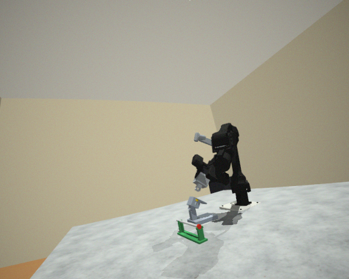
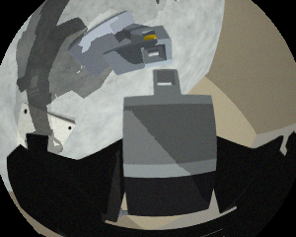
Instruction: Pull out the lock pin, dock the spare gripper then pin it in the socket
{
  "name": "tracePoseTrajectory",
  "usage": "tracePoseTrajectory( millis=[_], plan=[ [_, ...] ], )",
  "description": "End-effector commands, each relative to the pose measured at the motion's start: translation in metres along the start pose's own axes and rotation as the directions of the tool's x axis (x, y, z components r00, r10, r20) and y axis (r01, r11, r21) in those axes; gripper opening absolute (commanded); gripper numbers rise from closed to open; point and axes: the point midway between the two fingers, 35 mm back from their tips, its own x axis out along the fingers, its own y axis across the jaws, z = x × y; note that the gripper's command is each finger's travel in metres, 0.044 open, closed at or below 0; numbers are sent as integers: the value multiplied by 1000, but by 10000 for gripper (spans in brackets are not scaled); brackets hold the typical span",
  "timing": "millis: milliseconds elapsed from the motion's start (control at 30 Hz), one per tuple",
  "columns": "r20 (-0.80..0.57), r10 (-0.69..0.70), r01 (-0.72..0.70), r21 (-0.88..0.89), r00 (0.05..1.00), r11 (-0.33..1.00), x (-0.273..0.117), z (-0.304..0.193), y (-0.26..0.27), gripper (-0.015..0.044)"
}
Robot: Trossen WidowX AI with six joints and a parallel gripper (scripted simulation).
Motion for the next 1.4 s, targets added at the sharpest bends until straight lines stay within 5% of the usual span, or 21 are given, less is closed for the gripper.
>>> tracePoseTrajectory(
  millis=[0,1367],
  plan=[
    [0,-39,39,-59,999,998,-4,-4,-2,0],
    [-73,-28,17,-142,997,990,20,31,1,0]
  ],
)
